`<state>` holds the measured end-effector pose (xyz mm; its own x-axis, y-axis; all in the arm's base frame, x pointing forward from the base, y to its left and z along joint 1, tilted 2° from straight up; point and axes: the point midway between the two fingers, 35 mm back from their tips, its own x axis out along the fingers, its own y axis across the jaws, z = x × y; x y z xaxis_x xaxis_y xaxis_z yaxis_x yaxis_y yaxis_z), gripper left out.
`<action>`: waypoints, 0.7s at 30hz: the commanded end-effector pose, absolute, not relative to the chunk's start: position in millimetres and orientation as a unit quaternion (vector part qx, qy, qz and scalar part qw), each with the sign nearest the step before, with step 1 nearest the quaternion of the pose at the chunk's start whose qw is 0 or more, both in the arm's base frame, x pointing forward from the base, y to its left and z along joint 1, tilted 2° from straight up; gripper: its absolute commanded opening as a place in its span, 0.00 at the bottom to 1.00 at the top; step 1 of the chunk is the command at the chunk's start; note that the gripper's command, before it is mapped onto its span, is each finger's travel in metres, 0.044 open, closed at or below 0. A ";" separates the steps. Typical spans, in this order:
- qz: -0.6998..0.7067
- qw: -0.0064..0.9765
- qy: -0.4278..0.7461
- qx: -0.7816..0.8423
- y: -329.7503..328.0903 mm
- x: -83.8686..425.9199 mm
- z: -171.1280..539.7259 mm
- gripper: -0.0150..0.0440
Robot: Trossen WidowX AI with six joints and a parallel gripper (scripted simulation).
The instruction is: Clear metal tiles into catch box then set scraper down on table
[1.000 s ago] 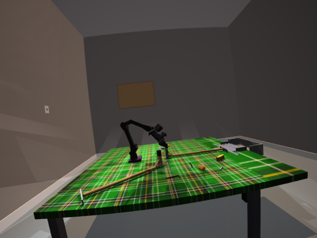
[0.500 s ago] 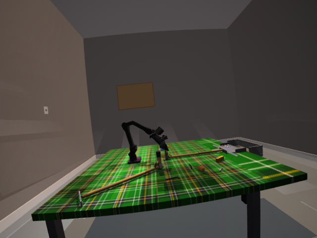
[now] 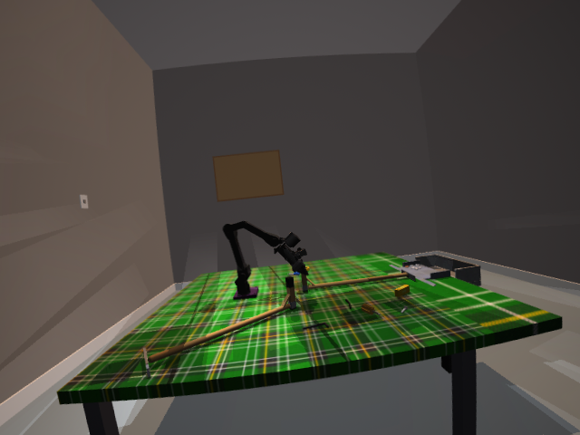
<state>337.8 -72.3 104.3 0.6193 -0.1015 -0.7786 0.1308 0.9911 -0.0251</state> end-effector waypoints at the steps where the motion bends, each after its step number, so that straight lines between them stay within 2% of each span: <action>1: -0.064 0.900 0.431 0.017 -72.2 337.8 104.8 0.47; 3: -0.064 0.900 0.431 0.017 -72.2 337.8 104.8 0.38; 9: -0.064 0.900 0.431 0.017 -72.2 337.8 104.8 0.31; 10: -0.064 0.900 0.431 0.017 -72.2 337.8 104.8 0.26; 21: -0.064 0.900 0.432 0.017 -69.1 337.9 106.5 0.25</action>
